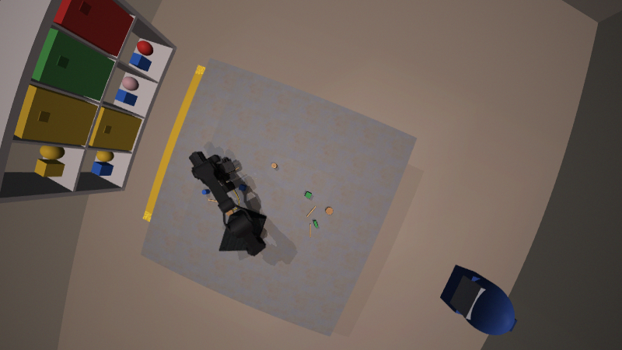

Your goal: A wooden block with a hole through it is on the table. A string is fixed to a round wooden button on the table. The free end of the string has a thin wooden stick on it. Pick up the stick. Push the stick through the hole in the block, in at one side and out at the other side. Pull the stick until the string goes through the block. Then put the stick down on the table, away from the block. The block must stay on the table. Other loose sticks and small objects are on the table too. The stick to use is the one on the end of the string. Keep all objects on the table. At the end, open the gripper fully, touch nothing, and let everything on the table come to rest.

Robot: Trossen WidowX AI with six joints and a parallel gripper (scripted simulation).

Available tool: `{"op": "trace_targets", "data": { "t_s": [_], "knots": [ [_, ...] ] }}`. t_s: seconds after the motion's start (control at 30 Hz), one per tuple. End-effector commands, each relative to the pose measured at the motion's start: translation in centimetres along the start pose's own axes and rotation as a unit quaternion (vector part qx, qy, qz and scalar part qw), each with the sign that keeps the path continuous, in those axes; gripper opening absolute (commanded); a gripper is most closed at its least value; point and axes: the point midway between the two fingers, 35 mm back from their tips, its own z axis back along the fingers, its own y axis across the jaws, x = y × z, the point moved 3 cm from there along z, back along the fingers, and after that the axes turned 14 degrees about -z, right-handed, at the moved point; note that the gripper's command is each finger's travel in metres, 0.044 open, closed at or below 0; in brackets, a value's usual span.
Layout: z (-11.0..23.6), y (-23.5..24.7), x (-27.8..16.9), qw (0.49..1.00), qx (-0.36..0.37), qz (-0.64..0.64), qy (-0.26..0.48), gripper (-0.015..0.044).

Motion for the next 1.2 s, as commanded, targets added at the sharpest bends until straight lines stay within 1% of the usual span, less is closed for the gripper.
{"op": "trace_targets", "data": {
  "t_s": [0.0, 1.17],
  "knots": [
    [0.1, 0.3, -0.6, 1.000, 0.001, -0.020, 0.003, 0.0000],
    [-0.1, 1.0, -5.2, 0.987, 0.000, -0.162, 0.003, 0.0000]
  ]
}}
